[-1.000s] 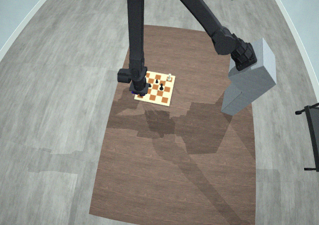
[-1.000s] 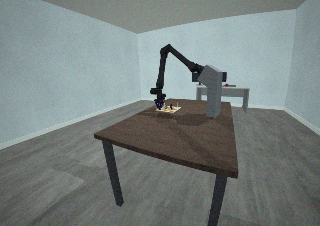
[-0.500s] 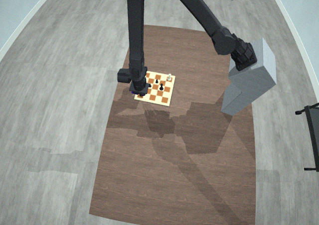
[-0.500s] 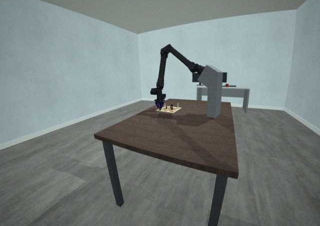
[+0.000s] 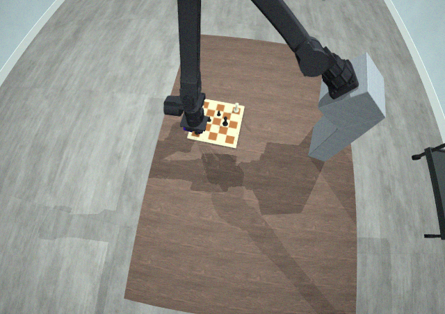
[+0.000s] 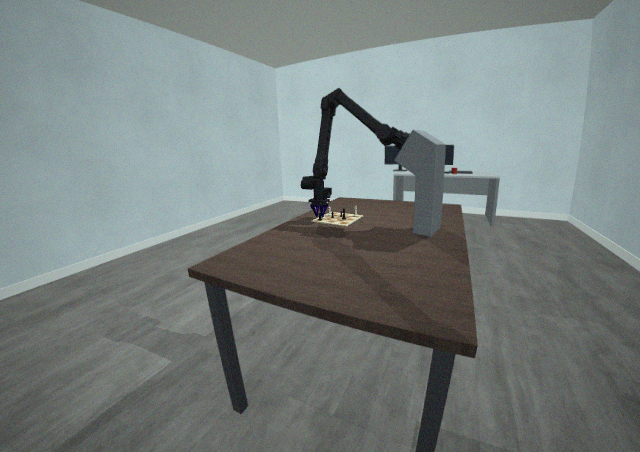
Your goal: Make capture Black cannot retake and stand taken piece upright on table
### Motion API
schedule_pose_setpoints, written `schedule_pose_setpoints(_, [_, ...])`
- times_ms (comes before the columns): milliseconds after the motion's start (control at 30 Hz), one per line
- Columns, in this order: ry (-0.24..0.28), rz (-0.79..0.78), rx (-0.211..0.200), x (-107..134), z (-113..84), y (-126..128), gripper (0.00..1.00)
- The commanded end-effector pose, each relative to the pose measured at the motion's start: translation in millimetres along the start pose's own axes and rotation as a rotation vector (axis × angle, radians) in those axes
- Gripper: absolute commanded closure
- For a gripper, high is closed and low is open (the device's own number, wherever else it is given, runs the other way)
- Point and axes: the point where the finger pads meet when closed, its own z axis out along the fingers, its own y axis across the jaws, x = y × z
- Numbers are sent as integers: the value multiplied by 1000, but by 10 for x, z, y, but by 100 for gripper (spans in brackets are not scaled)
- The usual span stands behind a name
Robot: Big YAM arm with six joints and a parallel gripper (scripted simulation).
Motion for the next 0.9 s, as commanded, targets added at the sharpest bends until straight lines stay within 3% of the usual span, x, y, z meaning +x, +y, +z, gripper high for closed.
schedule_pose_setpoints(0, [-8,-5,8,-36,86,-42,65])
schedule_pose_setpoints(133, [-8,-5,8,-36,86,-42,65])
schedule_pose_setpoints(167, [-8,-5,8,-36,86,-42,100])
schedule_pose_setpoints(867, [-8,-5,8,-36,86,-42,100])
